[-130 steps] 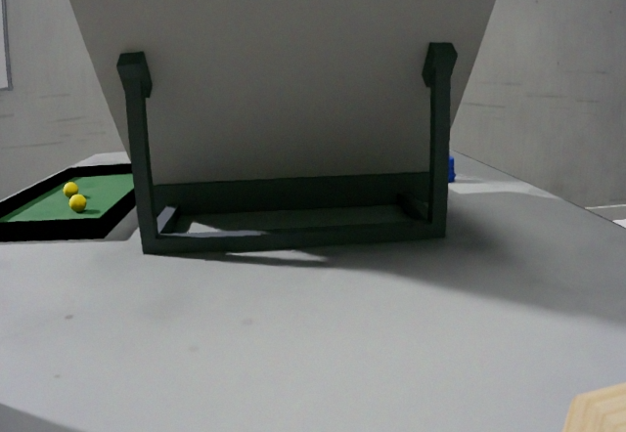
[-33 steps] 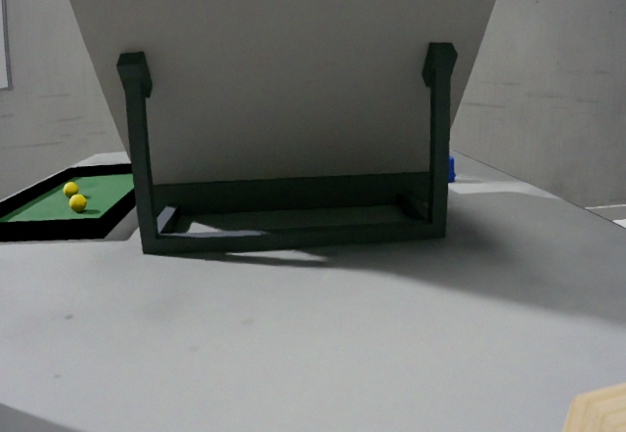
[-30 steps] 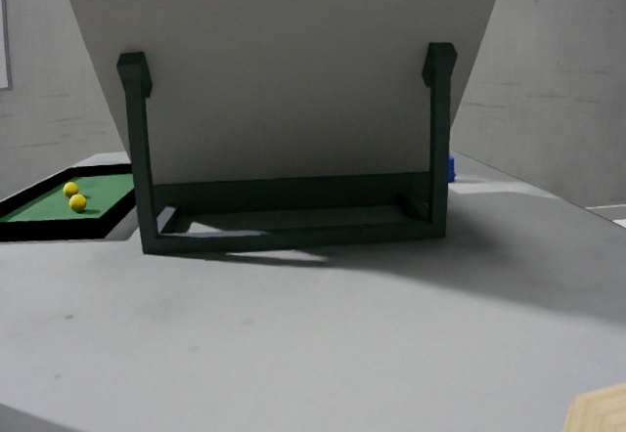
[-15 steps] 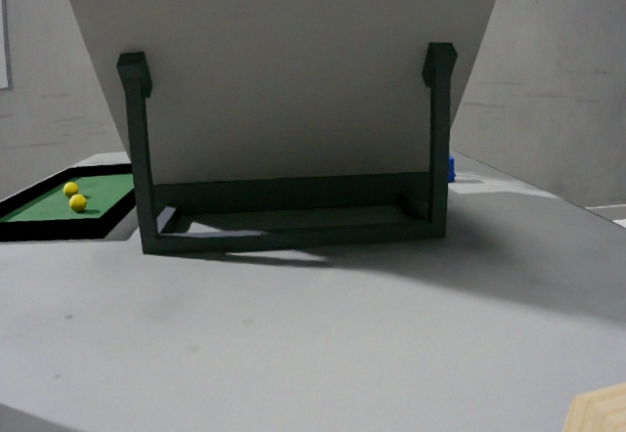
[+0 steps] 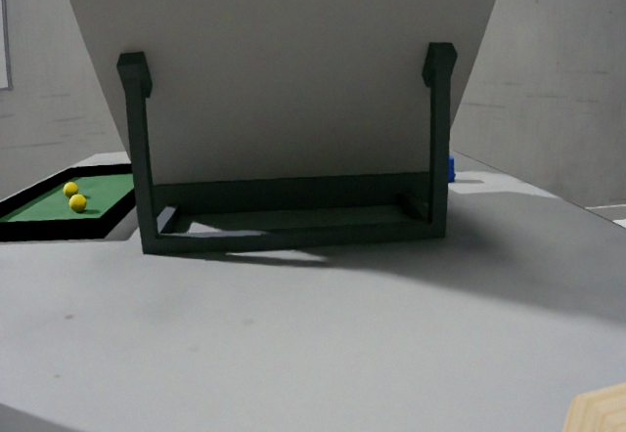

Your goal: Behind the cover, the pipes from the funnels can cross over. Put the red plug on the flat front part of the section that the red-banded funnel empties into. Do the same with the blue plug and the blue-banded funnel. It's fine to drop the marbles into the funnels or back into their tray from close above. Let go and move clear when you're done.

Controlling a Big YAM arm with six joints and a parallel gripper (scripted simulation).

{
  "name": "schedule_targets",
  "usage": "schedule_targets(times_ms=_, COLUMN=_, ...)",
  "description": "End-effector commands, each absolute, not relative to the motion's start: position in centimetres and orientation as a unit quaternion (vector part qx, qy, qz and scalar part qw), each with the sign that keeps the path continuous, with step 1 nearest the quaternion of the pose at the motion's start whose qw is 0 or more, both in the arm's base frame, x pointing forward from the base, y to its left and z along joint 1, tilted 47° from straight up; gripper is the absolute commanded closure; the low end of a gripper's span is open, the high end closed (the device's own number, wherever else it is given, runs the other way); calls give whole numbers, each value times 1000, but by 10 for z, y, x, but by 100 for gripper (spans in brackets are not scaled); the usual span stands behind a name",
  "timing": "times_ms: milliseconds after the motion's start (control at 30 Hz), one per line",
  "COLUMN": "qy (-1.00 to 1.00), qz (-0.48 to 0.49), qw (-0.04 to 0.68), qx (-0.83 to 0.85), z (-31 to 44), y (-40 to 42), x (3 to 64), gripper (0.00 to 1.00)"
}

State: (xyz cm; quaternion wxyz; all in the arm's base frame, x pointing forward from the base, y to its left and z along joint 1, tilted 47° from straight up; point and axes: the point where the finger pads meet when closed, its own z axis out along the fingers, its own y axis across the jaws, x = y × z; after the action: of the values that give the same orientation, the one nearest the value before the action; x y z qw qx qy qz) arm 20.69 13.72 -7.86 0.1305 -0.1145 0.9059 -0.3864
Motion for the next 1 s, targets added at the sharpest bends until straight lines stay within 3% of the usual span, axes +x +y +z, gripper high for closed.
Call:
schedule_targets(times_ms=0, qy=913, qz=-370, qw=142, qx=-98, z=-111, y=169, x=212, gripper=37)
schedule_targets(times_ms=567, qy=919, qz=-379, qw=75, qx=-72, z=-215, y=185, x=185, gripper=37)
schedule_targets(times_ms=967, qy=920, qz=-382, qw=60, qx=-67, z=-238, y=188, x=179, gripper=37)
